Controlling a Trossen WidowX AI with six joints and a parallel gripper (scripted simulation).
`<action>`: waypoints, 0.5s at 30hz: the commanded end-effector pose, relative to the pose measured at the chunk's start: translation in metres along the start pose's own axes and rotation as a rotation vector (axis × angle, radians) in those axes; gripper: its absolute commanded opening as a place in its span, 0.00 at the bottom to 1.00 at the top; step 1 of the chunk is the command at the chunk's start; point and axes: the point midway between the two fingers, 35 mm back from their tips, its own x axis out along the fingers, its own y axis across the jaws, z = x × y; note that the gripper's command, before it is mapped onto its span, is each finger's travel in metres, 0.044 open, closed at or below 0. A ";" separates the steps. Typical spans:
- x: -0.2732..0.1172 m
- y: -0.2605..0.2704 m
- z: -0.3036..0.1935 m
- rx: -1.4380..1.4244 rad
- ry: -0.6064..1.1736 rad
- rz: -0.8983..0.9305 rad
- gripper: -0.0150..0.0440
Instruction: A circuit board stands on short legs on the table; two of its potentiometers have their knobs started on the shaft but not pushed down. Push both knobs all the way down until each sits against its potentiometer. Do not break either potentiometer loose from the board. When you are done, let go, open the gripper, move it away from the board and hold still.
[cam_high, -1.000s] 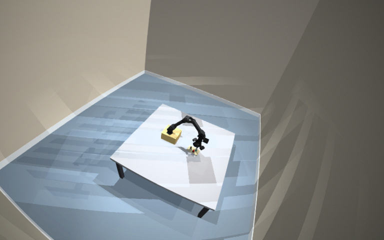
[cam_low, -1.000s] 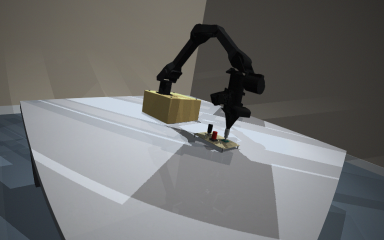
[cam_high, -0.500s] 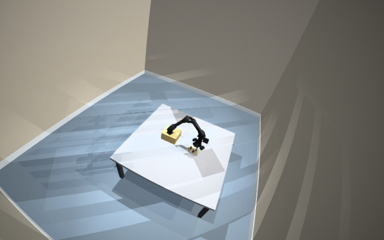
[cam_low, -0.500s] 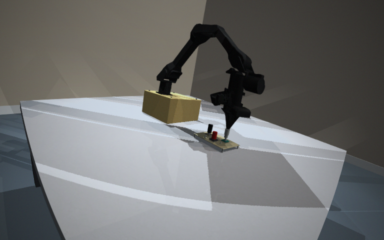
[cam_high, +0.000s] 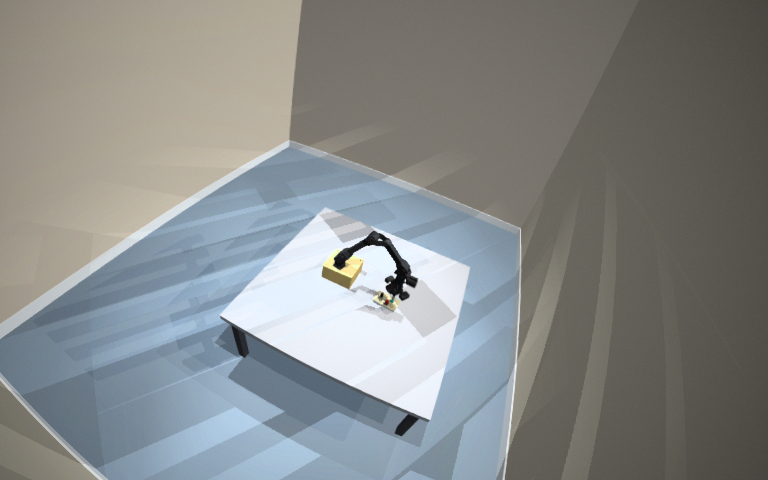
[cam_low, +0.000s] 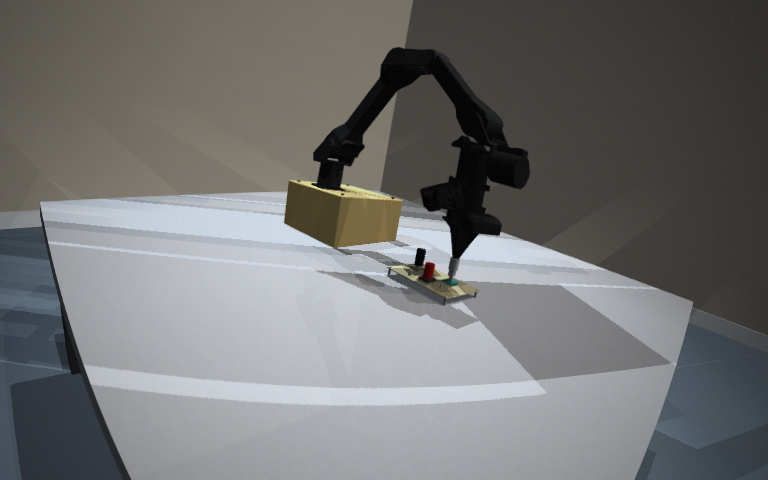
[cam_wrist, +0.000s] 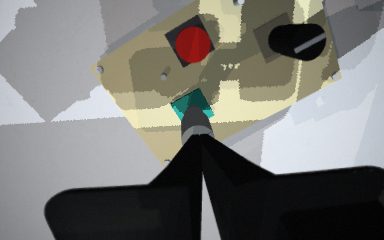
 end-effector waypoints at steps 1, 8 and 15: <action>0.006 0.001 0.000 0.002 -0.004 0.004 0.25; 0.006 0.001 0.000 0.002 -0.004 0.004 0.25; 0.008 0.001 0.000 0.002 -0.004 0.004 0.25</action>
